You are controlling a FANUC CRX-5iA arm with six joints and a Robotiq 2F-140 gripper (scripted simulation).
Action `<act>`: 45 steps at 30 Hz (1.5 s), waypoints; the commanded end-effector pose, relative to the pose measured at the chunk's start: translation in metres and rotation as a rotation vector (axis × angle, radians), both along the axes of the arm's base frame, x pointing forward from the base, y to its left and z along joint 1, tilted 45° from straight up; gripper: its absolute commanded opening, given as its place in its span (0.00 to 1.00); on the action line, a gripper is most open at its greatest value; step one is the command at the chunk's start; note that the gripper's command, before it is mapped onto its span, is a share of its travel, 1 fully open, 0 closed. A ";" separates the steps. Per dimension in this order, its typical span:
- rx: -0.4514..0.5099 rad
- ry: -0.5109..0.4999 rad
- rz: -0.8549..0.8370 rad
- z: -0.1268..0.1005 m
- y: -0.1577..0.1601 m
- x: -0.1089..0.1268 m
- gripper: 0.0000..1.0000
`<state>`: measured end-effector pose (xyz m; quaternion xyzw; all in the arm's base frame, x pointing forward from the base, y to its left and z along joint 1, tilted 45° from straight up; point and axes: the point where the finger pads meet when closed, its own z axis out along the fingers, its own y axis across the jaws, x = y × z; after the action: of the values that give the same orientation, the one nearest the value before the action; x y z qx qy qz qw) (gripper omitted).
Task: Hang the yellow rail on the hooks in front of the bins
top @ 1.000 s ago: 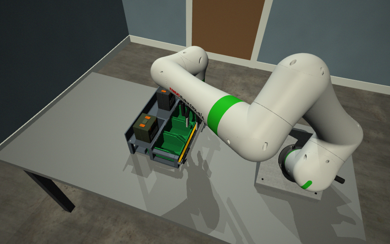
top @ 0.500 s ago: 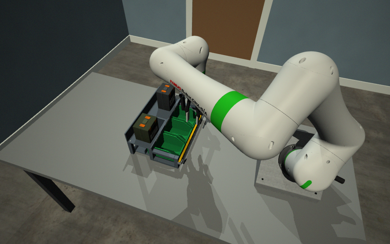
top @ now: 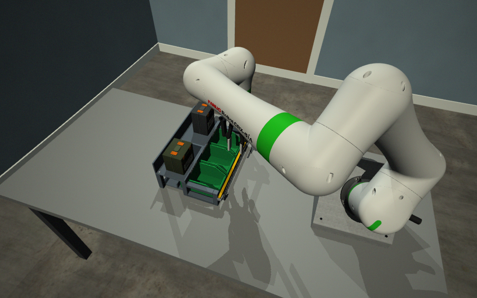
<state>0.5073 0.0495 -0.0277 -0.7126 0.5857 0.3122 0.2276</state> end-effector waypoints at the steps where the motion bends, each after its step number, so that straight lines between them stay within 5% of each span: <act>1: 0.000 0.000 0.000 0.000 0.000 0.000 0.30; 45: 0.000 0.000 0.000 -0.005 0.005 -0.001 0.30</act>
<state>0.5059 0.0547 -0.0330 -0.7126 0.5857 0.3122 0.2276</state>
